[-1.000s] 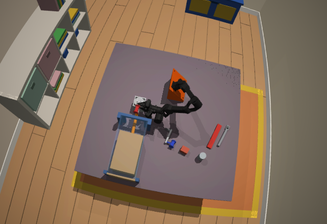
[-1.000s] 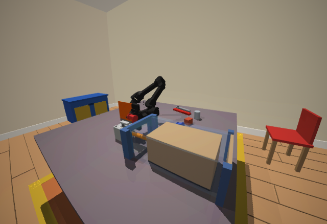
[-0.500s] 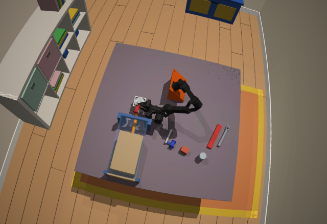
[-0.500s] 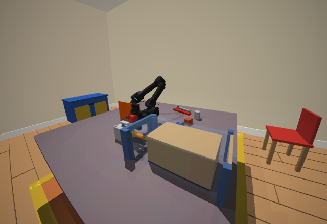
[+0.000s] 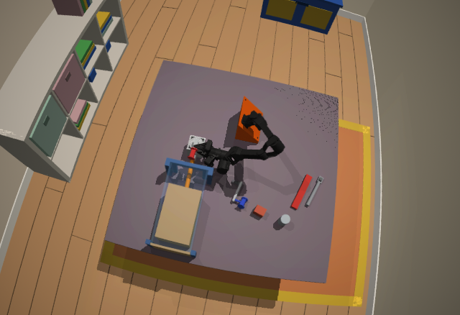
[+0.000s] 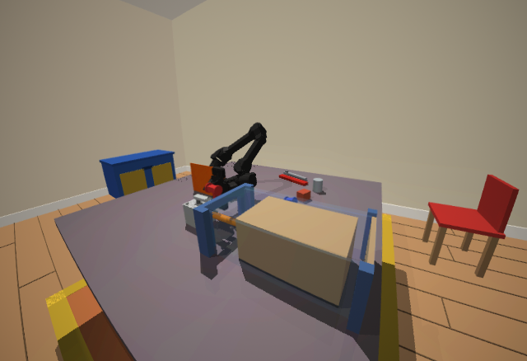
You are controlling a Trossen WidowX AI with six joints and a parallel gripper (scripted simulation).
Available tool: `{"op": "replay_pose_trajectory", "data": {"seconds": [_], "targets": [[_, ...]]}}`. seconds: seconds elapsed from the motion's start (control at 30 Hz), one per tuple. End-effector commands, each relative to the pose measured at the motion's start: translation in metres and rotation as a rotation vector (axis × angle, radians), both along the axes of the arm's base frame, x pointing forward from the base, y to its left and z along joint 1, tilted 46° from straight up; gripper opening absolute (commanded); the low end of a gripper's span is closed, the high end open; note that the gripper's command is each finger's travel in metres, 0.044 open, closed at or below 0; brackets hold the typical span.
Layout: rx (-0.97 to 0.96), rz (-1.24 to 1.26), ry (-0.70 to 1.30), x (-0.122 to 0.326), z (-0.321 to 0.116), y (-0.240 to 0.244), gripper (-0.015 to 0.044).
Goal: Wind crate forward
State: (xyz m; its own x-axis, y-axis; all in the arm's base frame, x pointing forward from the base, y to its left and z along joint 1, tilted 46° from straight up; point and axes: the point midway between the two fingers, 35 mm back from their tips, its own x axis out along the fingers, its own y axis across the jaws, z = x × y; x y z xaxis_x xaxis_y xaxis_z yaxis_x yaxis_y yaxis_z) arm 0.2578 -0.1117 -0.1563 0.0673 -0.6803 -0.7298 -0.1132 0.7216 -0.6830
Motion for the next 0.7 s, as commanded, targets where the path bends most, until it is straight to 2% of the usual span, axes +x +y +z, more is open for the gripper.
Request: {"op": "replay_pose_trajectory", "data": {"seconds": [0.0, 0.67], "targets": [[-0.009, -0.003, 0.0, -0.0002, 0.0011, -0.0015, 0.024], [0.0, 0.0, 0.0, -0.0004, -0.0028, 0.0029, 0.024]]}}
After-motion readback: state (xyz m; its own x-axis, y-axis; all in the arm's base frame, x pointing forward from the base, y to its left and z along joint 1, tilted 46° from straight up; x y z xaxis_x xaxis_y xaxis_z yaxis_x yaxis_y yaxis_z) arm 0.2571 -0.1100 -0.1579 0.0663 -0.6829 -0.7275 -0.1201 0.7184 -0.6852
